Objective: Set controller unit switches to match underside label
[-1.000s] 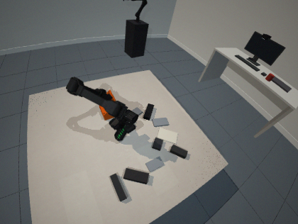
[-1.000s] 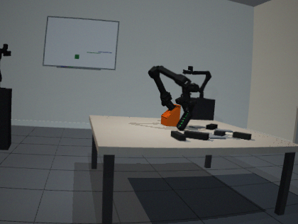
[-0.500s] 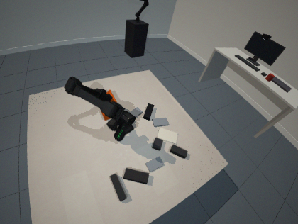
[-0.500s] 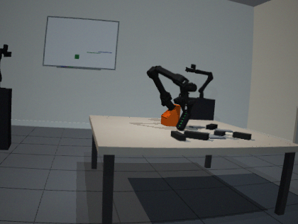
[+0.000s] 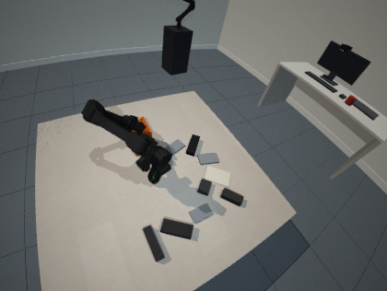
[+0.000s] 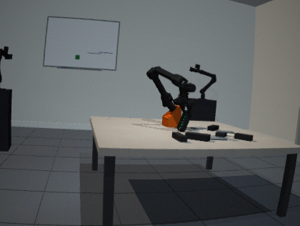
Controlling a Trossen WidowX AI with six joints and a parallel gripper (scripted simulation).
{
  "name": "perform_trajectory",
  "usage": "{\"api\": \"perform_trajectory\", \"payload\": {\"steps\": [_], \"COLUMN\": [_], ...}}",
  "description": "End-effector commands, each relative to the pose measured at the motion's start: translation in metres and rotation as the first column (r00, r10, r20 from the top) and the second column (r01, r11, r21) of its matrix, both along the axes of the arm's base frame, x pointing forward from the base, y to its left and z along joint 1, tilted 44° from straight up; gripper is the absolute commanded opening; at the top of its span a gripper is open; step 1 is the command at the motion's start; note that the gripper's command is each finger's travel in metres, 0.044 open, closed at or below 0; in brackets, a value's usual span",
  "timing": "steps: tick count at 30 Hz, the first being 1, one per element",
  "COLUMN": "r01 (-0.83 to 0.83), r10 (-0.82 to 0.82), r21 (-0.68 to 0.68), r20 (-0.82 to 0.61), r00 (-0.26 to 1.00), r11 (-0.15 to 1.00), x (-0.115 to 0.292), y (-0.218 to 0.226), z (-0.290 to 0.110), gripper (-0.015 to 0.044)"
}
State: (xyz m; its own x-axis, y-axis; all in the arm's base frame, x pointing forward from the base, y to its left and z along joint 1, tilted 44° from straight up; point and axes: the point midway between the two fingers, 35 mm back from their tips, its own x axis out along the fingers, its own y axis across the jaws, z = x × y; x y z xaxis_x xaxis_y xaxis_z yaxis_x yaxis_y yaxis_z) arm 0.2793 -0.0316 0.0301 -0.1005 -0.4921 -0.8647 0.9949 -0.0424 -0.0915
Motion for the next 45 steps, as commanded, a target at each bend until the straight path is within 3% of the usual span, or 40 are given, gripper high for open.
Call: {"api": "perform_trajectory", "payload": {"steps": [1,45], "r01": [0.003,-0.004], "r10": [-0.003,0.004], "r21": [0.004,-0.074], "r20": [0.001,-0.003], "r00": [1.0,1.0], "r11": [1.0,0.997], "x": [0.001,0.002], "y": [-0.005,-0.029], "z": [0.005,0.03], "gripper": [0.0336,0.0336]}}
